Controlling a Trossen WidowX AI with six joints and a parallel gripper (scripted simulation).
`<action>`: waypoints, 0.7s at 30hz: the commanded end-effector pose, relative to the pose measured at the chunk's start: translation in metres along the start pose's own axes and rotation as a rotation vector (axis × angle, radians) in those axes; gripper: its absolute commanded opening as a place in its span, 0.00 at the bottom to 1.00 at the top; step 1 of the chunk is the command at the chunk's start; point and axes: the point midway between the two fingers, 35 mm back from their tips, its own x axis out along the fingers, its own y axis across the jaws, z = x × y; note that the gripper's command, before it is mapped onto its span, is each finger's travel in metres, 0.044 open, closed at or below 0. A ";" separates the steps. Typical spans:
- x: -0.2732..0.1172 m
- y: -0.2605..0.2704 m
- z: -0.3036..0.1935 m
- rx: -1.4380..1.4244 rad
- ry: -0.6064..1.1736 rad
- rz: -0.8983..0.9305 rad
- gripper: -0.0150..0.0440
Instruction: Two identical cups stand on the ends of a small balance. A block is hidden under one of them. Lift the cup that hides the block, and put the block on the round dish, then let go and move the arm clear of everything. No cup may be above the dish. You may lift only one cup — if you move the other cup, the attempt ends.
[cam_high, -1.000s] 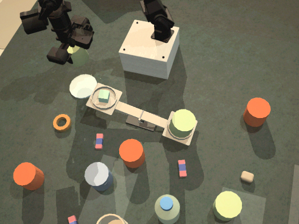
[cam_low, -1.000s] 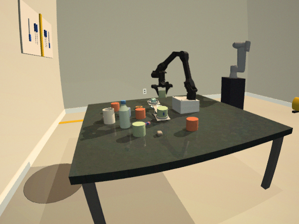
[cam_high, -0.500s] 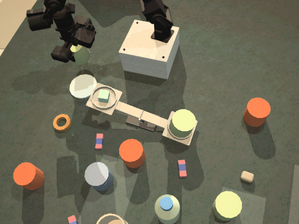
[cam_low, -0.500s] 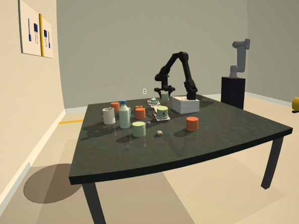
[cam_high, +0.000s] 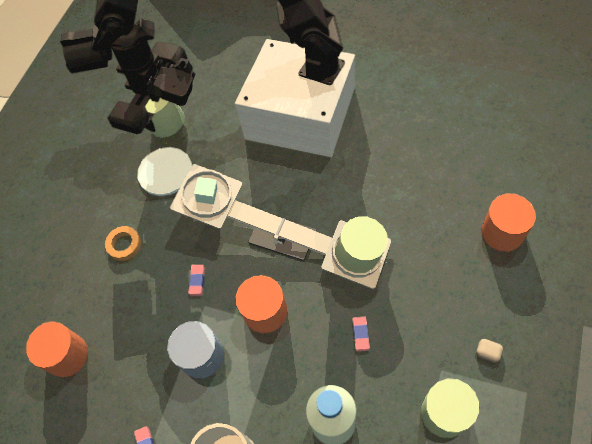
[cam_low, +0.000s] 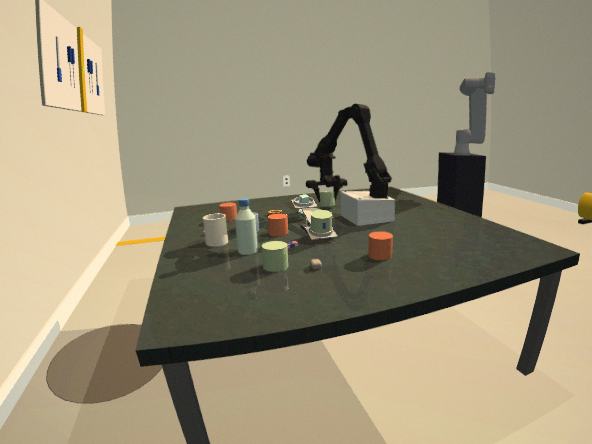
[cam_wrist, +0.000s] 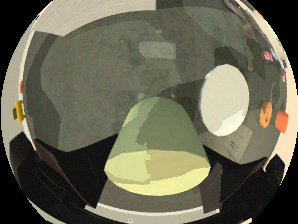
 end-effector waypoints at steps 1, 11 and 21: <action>0.007 0.001 0.001 -0.004 -0.001 0.004 0.25; 0.005 0.000 0.000 0.000 -0.002 0.001 0.61; -0.021 0.000 0.000 -0.002 -0.001 0.002 1.00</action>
